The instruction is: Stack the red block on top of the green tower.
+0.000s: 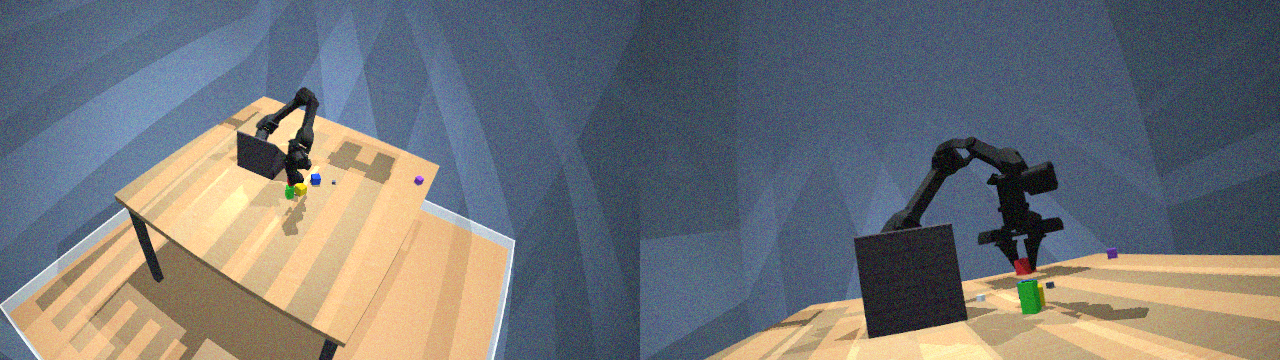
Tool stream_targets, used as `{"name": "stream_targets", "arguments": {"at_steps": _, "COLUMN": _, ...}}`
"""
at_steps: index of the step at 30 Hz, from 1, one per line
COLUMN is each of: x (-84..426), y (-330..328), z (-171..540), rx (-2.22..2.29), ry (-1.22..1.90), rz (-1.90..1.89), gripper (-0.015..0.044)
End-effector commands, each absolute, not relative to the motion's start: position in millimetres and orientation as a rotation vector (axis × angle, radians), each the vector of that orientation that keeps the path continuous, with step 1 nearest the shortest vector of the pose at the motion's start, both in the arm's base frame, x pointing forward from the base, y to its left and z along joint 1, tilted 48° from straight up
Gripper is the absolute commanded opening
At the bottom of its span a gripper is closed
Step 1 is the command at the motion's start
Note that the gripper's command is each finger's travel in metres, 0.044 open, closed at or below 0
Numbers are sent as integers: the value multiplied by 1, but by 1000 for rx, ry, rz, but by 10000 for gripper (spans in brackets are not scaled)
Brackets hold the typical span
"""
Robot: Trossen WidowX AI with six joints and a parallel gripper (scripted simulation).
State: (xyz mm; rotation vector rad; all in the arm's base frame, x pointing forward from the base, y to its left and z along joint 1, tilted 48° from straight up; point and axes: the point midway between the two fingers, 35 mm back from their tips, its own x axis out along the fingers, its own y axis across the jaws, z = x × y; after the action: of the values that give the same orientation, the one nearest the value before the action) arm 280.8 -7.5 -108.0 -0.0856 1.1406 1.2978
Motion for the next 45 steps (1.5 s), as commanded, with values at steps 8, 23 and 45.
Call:
{"name": "stream_targets", "arguments": {"at_steps": 8, "x": 276, "y": 4, "z": -119, "rx": -70, "ry": 1147, "rz": 1301, "gripper": 0}}
{"name": "stream_targets", "arguments": {"at_steps": 23, "x": 276, "y": 5, "z": -120, "rx": -70, "ry": 1147, "rz": 1301, "gripper": 0}}
{"name": "stream_targets", "arguments": {"at_steps": 45, "x": 275, "y": 4, "z": -120, "rx": -74, "ry": 1147, "rz": 1304, "gripper": 341}}
